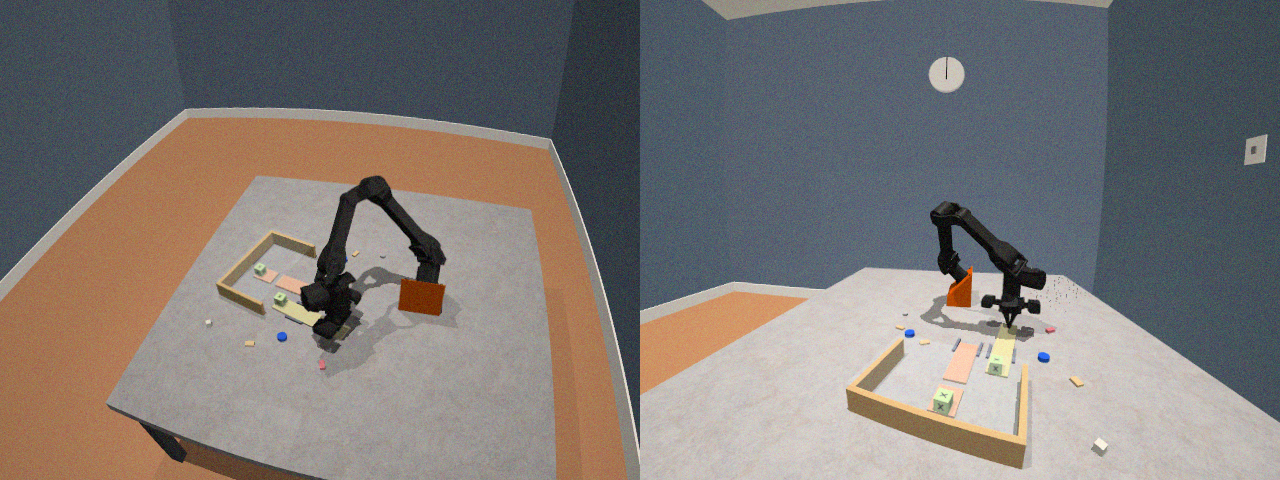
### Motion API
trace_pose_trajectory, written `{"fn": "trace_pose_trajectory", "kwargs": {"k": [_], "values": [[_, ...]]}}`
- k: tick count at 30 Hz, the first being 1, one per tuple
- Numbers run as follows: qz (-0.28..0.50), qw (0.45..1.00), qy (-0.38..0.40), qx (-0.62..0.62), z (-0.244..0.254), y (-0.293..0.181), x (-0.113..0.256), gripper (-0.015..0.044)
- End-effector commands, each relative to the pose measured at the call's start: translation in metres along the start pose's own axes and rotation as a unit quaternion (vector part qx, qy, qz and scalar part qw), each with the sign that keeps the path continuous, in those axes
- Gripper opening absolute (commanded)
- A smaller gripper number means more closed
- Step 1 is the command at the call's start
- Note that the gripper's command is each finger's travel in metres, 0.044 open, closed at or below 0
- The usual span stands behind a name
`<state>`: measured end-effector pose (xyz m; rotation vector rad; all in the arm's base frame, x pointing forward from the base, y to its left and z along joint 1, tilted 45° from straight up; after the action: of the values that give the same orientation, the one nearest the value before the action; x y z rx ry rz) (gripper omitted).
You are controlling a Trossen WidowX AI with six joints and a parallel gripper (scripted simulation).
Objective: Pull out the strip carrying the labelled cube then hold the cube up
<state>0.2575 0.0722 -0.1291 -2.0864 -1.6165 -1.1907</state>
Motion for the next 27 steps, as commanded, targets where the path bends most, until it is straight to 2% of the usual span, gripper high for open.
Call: {"fn": "trace_pose_trajectory", "kwargs": {"k": [1,27], "values": [[0.014,1.0,-0.006,0.003,-0.006,-0.013,-0.005,0.0],[0.015,1.0,-0.006,0.004,-0.008,-0.031,-0.004,0.0]]}}
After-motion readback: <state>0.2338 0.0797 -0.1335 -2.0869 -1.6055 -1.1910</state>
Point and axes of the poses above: the point midway between the two fingers, 35 mm back from their tips, its own x axis back along the fingers, its own z axis across the jaws, y = z × x, the point moved 4 cm from there along x, back along the fingers, and after that the axes turned 6 degrees about -x, right-handed, at the moved point
